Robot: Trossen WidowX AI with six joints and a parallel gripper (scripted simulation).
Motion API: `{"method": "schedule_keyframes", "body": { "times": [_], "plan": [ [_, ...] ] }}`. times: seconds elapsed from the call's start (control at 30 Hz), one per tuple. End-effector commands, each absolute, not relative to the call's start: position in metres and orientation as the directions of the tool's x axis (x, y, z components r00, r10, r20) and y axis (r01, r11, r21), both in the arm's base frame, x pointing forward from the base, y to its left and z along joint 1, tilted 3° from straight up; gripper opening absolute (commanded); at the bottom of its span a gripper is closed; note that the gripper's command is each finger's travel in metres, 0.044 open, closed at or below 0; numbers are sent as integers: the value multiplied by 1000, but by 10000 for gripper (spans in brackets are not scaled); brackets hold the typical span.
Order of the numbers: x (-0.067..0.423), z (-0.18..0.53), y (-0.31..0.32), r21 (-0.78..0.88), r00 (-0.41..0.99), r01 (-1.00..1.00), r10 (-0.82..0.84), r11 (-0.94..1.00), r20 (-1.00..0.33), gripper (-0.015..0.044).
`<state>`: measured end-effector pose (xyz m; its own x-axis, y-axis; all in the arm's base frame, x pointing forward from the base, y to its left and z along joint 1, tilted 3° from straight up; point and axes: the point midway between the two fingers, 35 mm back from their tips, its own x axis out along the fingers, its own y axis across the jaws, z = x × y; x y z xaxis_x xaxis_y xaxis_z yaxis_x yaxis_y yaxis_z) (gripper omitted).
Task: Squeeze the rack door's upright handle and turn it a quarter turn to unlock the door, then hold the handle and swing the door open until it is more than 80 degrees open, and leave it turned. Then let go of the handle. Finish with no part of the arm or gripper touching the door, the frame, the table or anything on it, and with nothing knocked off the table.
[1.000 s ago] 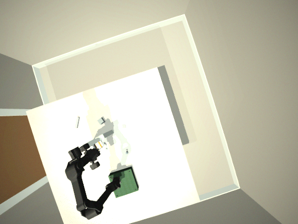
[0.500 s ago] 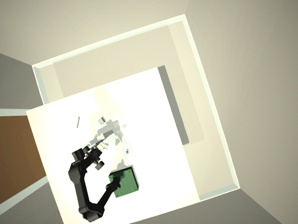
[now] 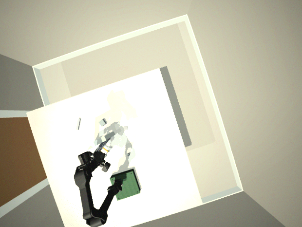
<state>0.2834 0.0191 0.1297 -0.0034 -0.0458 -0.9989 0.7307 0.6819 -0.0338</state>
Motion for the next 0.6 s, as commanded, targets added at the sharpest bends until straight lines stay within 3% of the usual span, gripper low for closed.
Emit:
{"method": "schedule_keyframes", "body": {
  "times": [0.0, 0.57],
  "plan": [
    [282, 130, 15, -26, 10, 678, -45, 735, -999, 8],
    [270, 131, -16, -37, 9, 473, -47, 880, -999, 8]
  ]
}}
